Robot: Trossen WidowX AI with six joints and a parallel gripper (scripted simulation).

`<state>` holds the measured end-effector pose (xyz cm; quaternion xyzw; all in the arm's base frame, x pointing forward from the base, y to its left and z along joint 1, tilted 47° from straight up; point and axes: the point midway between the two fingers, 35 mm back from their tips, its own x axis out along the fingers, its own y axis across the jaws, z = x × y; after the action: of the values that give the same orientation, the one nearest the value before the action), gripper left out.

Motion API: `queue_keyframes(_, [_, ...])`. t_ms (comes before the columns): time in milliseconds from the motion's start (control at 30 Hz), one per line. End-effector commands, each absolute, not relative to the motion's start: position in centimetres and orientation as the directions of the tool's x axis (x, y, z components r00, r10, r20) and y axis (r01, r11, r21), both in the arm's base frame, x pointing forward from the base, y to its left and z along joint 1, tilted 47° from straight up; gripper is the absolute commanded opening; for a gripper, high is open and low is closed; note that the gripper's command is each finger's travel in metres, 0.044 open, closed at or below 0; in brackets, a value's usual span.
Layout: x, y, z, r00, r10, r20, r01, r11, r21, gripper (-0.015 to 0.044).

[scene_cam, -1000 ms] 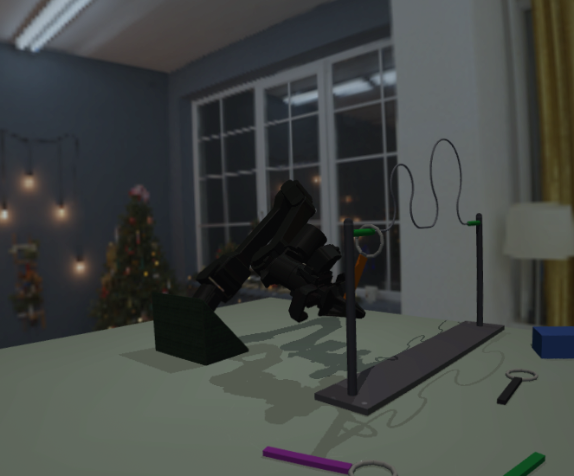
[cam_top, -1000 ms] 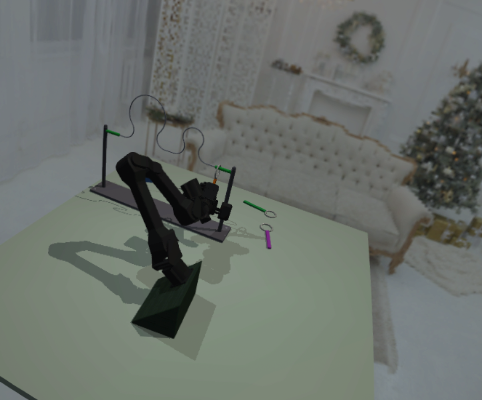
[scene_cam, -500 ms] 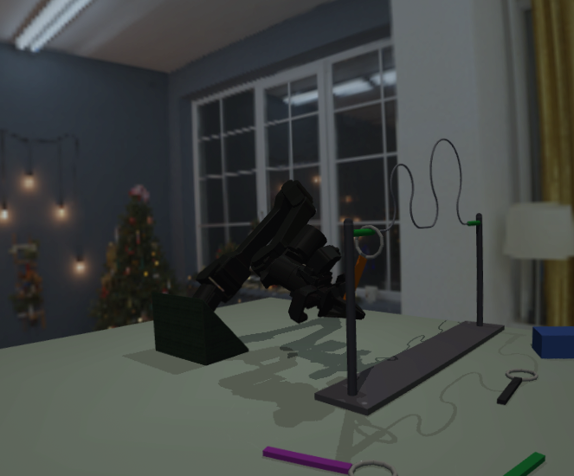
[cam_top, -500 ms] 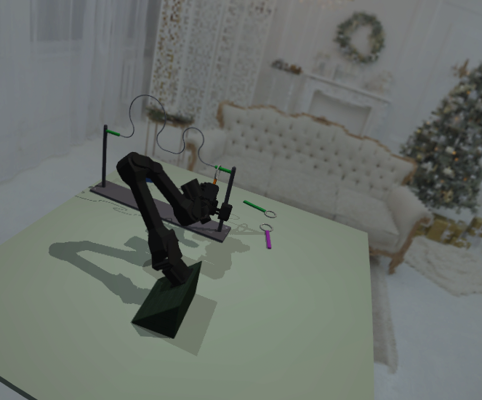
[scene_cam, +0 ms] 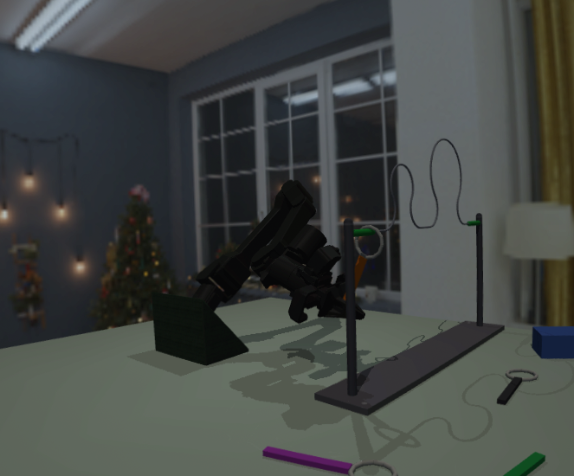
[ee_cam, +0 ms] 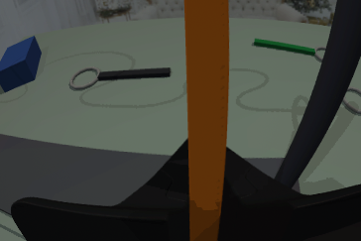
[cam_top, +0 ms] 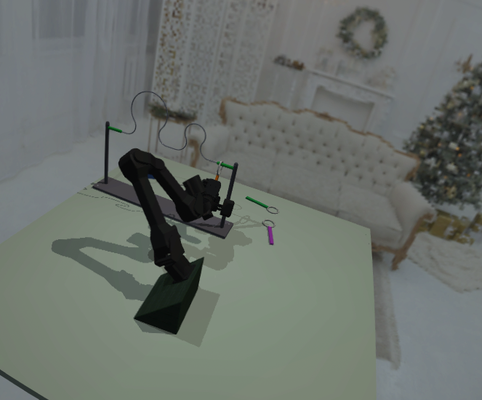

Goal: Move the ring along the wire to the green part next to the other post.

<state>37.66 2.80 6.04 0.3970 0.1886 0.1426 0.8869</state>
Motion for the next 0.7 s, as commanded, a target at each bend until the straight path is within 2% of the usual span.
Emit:
queue_keyframes(0, [37.7,2.8,6.0,0.888,0.403,-0.221,-0.103,0.644,0.758,0.0007])
queue_keyframes(200, [37.5,2.7,6.1,0.888,0.403,-0.222,-0.103,0.644,0.758,0.0160])
queue_keyframes(667, [33.2,0.7,7.0,0.889,0.399,-0.226,-0.094,0.642,0.761,0.0160])
